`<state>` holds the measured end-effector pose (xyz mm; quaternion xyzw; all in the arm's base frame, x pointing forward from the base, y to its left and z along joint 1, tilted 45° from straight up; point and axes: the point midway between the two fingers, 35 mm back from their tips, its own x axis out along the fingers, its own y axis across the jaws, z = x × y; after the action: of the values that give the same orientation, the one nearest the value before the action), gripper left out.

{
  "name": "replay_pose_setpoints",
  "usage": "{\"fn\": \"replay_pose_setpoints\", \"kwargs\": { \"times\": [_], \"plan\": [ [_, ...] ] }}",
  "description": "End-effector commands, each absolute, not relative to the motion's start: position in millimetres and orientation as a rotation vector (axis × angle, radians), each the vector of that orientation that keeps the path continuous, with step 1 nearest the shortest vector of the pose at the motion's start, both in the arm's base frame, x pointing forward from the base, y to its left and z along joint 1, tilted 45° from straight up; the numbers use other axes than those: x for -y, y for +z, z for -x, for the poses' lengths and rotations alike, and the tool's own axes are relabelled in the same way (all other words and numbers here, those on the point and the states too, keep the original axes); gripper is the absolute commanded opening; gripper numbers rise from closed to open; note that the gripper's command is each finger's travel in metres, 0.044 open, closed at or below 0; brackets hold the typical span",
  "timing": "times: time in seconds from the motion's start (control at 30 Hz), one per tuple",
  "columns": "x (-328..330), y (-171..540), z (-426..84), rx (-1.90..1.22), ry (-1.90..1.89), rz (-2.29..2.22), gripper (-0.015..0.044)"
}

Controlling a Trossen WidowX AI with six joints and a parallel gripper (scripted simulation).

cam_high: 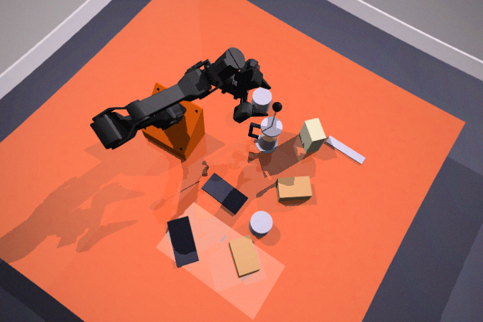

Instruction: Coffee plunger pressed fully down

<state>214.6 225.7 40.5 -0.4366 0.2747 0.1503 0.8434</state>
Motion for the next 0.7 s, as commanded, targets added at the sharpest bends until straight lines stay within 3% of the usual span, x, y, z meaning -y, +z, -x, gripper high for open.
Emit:
{"fn": "replay_pose_setpoints", "kwargs": {
  "times": [0.0,0.67],
  "plan": [
    [-226,43,-215,-0.572,0.319,0.895,0.0440],
    [-227,26,-237,-0.572,0.319,0.894,0.0440]
  ]
}}
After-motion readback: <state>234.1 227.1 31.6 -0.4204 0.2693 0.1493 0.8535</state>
